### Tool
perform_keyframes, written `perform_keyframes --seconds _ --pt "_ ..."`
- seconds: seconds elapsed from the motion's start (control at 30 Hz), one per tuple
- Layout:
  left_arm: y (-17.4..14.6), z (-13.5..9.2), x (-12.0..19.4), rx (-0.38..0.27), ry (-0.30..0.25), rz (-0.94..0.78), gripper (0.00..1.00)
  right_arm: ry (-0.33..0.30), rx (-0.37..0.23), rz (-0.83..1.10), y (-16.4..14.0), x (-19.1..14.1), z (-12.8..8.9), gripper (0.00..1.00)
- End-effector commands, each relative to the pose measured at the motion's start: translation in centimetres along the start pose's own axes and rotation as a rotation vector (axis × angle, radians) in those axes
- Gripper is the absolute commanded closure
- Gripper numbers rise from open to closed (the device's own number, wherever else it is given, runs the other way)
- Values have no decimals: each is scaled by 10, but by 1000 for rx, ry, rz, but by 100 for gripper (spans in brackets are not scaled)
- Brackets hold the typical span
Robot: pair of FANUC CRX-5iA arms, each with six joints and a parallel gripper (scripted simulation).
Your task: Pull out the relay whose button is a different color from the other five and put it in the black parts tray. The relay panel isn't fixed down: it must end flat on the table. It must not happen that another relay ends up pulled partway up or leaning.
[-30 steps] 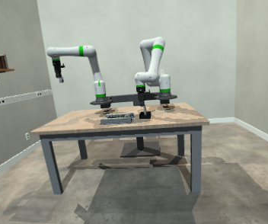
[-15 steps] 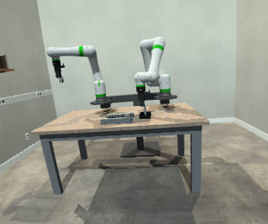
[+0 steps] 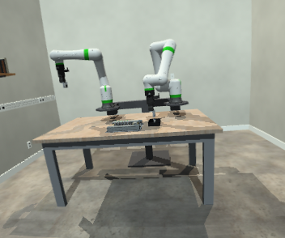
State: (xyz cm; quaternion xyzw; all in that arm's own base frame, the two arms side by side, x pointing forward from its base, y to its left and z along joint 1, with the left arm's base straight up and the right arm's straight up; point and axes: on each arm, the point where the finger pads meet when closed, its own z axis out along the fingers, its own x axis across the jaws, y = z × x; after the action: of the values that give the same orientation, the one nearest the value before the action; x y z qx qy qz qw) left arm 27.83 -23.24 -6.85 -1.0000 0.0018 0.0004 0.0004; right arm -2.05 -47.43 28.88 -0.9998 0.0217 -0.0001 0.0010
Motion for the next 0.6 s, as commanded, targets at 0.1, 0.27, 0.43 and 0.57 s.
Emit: perform_keyframes --seconds 0.1,0.27,0.43,0.57 --pt "0 -32 0 -1 1 0 2 0 -2 0 0 0 -1 0" --pt "0 -57 0 -1 1 0 2 0 -2 0 0 0 -1 0" --pt "0 -63 0 -1 1 0 2 0 -2 0 0 0 -1 0" --pt "0 -63 0 -1 1 0 2 0 -2 0 0 0 -1 0"
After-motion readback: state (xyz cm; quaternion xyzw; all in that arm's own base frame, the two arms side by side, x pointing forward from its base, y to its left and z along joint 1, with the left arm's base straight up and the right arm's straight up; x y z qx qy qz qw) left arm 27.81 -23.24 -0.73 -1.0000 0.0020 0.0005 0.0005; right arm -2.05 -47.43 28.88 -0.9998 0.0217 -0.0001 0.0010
